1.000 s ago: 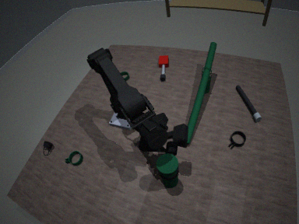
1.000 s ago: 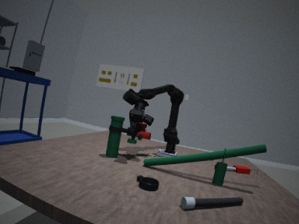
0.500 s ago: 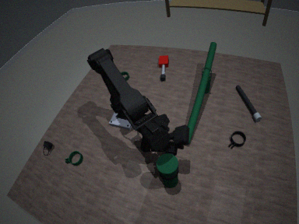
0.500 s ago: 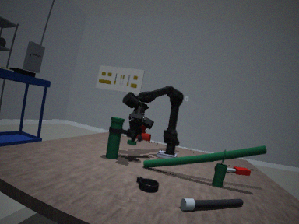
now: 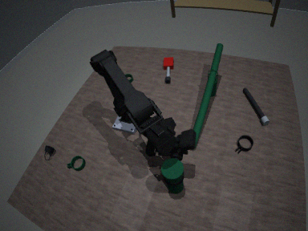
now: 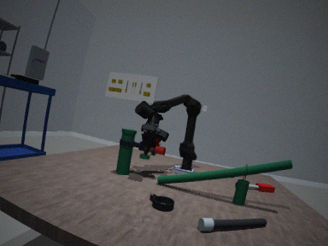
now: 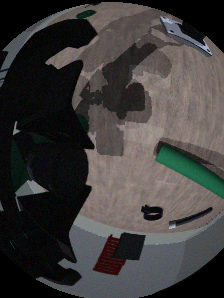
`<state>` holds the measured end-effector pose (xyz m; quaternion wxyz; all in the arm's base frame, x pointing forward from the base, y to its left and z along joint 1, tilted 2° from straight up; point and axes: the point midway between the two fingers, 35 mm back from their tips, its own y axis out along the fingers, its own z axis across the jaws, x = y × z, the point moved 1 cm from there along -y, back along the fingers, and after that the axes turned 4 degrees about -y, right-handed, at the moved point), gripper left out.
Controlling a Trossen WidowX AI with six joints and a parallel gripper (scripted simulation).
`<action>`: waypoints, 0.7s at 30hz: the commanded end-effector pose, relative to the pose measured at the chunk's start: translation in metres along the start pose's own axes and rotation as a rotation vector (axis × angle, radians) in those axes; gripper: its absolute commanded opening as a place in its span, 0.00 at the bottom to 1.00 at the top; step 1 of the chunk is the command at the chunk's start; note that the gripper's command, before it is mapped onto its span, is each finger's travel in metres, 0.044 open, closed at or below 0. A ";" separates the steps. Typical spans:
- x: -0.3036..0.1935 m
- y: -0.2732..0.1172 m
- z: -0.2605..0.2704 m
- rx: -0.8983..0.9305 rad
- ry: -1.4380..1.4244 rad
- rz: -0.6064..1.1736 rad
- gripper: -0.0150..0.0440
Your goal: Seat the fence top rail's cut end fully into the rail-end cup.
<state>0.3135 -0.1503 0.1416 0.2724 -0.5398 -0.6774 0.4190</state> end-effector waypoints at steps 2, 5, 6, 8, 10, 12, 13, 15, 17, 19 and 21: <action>-0.001 0.002 -0.003 0.004 0.047 0.029 0.25; -0.001 0.003 -0.004 0.004 0.057 0.034 0.25; -0.001 0.003 -0.005 0.005 0.063 0.038 0.25; -0.001 0.004 -0.006 0.005 0.081 0.048 0.25; -0.001 0.005 -0.007 0.005 0.089 0.052 0.25; -0.001 0.006 -0.009 0.006 0.105 0.062 0.25; -0.001 0.006 -0.010 0.006 0.115 0.067 0.25; -0.002 0.006 -0.010 0.006 0.121 0.071 0.25; -0.002 0.007 -0.011 0.007 0.134 0.078 0.25; -0.002 0.008 -0.013 0.007 0.149 0.087 0.25; -0.002 0.008 -0.013 0.007 0.157 0.091 0.25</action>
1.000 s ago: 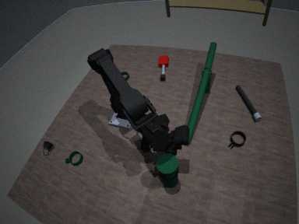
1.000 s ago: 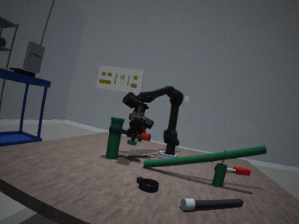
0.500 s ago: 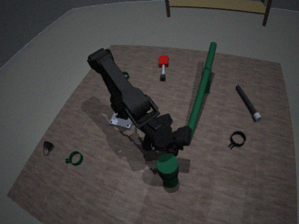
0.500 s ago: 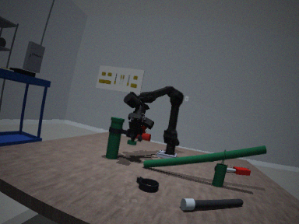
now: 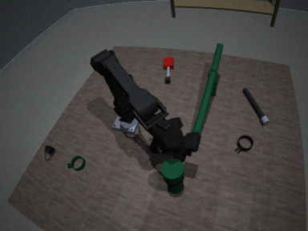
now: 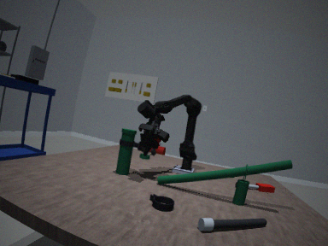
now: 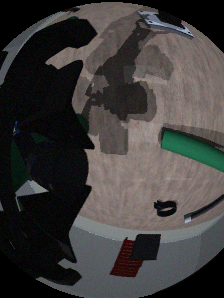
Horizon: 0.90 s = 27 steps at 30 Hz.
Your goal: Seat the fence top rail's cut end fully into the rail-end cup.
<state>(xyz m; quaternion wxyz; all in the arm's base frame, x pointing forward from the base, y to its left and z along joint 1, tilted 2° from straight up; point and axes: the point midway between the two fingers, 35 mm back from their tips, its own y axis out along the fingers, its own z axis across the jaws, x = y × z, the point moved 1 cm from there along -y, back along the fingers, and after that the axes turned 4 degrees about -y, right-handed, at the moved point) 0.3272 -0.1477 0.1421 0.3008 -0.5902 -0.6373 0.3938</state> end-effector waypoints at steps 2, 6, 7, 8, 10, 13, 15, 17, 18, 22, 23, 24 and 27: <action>-0.001 0.002 -0.003 0.005 0.043 0.027 0.25; -0.001 0.004 -0.005 0.005 0.065 0.039 0.25; -0.001 0.004 -0.006 0.006 0.072 0.043 0.25; -0.001 0.004 -0.006 0.006 0.080 0.048 0.25; -0.001 0.005 -0.007 0.006 0.090 0.053 0.25; -0.001 0.005 -0.008 0.007 0.100 0.059 0.25; -0.001 0.006 -0.008 0.007 0.102 0.060 0.25; -0.001 0.005 -0.008 0.007 0.098 0.058 0.25; -0.001 0.005 -0.008 0.007 0.095 0.056 0.25; -0.001 0.004 -0.006 0.006 0.079 0.047 0.25; -0.001 0.004 -0.006 0.006 0.076 0.045 0.25; -0.001 0.004 -0.006 0.006 0.072 0.043 0.25; -0.001 0.004 -0.005 0.006 0.065 0.039 0.25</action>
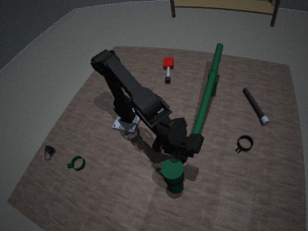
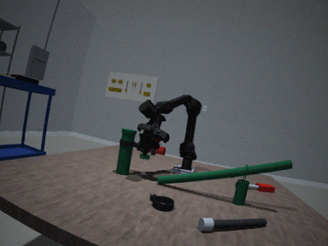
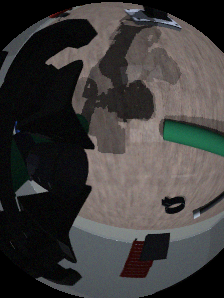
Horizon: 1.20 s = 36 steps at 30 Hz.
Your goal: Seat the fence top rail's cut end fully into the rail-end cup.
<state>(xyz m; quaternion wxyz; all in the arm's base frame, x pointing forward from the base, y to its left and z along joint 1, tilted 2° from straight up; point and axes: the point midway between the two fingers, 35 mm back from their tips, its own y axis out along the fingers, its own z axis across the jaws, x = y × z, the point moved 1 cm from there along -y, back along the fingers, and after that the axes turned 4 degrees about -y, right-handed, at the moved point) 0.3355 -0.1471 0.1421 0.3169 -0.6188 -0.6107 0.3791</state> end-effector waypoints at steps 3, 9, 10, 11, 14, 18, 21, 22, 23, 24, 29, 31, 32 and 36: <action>-0.001 0.000 0.002 0.002 -0.010 -0.006 0.25; 0.000 0.000 0.000 0.000 -0.005 -0.003 0.25; 0.000 0.000 0.000 0.000 -0.005 -0.003 0.25; 0.000 0.000 0.000 0.000 -0.005 -0.003 0.25; 0.000 0.000 0.000 0.000 -0.005 -0.003 0.34; 0.000 0.000 0.000 0.000 -0.005 -0.003 0.52; 0.000 0.000 0.000 0.000 -0.005 -0.003 0.65; 0.001 -0.001 0.000 0.000 -0.005 -0.003 0.70; 0.002 -0.002 -0.001 0.000 -0.004 -0.003 0.74; 0.004 -0.003 -0.002 0.001 -0.003 -0.002 0.79; 0.020 -0.018 -0.013 0.002 0.006 0.000 1.00; 0.029 -0.025 -0.018 0.003 0.010 0.002 1.00; 0.033 -0.029 -0.020 0.002 0.012 0.002 1.00; 0.039 -0.034 -0.023 0.002 0.016 0.003 1.00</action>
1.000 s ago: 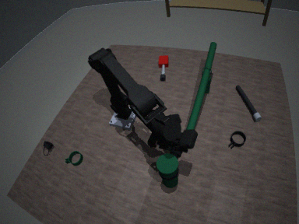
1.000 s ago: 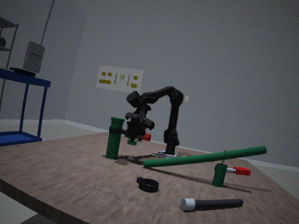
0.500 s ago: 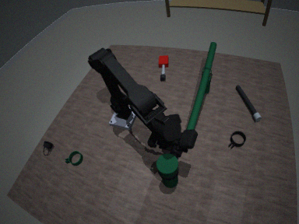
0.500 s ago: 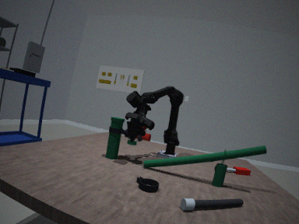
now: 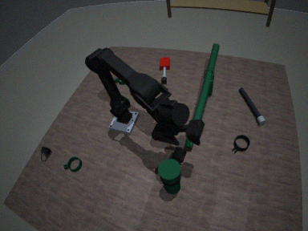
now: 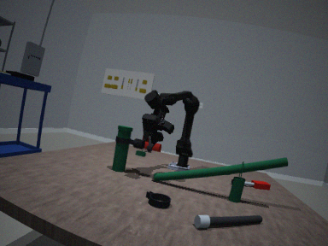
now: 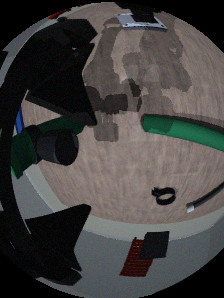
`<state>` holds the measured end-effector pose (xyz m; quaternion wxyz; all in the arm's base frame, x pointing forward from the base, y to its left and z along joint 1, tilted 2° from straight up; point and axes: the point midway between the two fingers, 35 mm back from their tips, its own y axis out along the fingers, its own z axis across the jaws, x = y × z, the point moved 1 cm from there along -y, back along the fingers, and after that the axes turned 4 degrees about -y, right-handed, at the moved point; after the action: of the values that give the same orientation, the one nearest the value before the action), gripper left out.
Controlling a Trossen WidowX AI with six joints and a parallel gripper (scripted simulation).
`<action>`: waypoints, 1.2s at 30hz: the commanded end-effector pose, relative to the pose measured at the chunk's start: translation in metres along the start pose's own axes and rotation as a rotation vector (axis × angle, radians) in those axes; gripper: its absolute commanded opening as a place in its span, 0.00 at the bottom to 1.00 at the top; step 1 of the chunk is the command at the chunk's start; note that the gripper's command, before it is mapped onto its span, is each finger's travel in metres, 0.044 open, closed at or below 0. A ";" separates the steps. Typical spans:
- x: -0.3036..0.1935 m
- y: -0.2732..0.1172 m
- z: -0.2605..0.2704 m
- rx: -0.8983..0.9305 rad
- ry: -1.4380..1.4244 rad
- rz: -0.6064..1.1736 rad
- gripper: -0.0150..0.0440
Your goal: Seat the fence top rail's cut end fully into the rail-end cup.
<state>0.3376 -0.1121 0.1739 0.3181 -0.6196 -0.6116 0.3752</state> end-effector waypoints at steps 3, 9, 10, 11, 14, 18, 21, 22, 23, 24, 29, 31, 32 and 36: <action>0.006 -0.004 -0.004 -0.001 0.049 -0.001 1.00; 0.041 -0.027 -0.022 0.009 0.497 -0.011 1.00; 0.047 -0.031 -0.025 0.011 0.574 -0.012 1.00; 0.053 -0.035 -0.027 0.013 0.651 -0.013 1.00; 0.073 -0.050 -0.034 0.015 0.878 -0.021 1.00; 0.096 -0.069 -0.040 0.023 1.182 -0.024 1.00; 0.104 -0.077 -0.041 0.026 1.295 -0.024 1.00; 0.107 -0.080 -0.041 0.027 1.333 -0.024 1.00; 0.110 -0.082 -0.041 0.028 1.370 -0.024 1.00; 0.113 -0.085 -0.042 0.028 1.407 -0.024 1.00; 0.120 -0.092 -0.042 0.031 1.534 -0.023 1.00; 0.120 -0.092 -0.042 0.031 1.534 -0.023 1.00; 0.120 -0.092 -0.042 0.031 1.534 -0.023 1.00; 0.120 -0.092 -0.042 0.031 1.534 -0.023 1.00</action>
<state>0.3325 -0.0082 0.2466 0.6266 -0.7090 -0.3204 -0.0457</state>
